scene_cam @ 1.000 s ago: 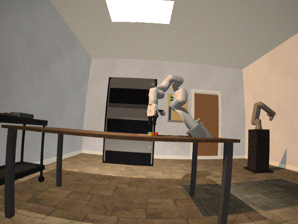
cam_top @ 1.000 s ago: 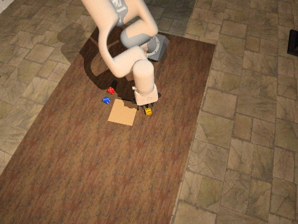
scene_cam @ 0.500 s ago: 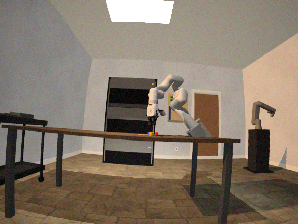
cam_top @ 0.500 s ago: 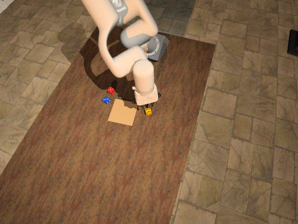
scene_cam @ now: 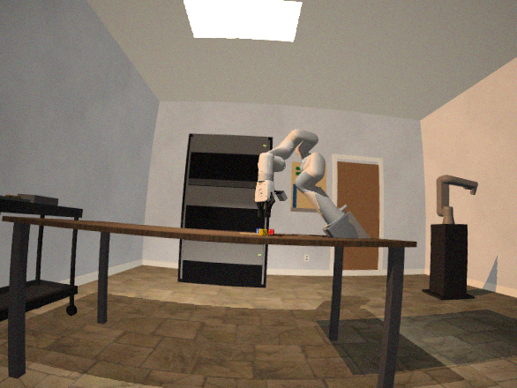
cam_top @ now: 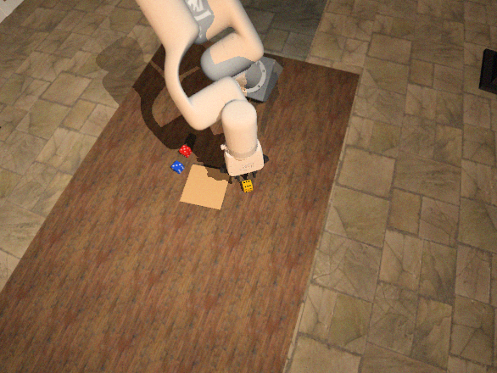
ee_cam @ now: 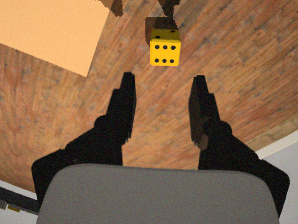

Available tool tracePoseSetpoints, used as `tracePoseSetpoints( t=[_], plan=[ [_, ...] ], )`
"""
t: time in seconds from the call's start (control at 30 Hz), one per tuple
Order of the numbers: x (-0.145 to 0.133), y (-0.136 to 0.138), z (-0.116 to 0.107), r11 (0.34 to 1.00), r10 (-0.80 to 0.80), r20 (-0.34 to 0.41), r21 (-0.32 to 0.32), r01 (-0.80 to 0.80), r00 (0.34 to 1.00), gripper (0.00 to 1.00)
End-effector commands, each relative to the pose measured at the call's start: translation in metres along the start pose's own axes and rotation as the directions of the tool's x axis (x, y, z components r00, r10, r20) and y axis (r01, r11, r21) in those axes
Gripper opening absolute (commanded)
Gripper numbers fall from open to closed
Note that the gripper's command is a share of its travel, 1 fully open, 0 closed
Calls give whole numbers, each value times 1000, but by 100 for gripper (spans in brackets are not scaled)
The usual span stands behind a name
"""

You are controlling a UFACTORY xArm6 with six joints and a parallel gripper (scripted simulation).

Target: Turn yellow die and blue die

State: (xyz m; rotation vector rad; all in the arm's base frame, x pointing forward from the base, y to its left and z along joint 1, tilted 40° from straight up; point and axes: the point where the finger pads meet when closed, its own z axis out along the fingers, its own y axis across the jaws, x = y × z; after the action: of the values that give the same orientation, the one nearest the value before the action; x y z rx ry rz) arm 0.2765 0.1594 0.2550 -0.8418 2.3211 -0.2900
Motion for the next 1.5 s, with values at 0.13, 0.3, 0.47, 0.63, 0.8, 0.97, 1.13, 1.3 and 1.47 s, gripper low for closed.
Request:
tracePoseSetpoints(
  t=[0.13,0.3,0.47,0.63,0.8,0.97,1.13,1.3,1.47],
  plan=[
    [-1,0,6,1000,1,3,0,-1,1000,47],
    [-1,0,12,1000,1,3,0,-1,1000,47],
    [-1,0,20,1000,1,3,0,-1,1000,47],
    [-1,0,24,1000,1,3,0,-1,1000,47],
    [-1,1,32,1000,1,3,0,-1,1000,47],
    [-2,1,39,1000,1,3,0,-1,1000,47],
    [-2,1,44,1000,1,3,0,-1,1000,47],
    [-2,1,46,1000,1,3,0,-1,1000,47],
    [-2,1,48,1000,1,3,0,-1,1000,47]
  ],
)
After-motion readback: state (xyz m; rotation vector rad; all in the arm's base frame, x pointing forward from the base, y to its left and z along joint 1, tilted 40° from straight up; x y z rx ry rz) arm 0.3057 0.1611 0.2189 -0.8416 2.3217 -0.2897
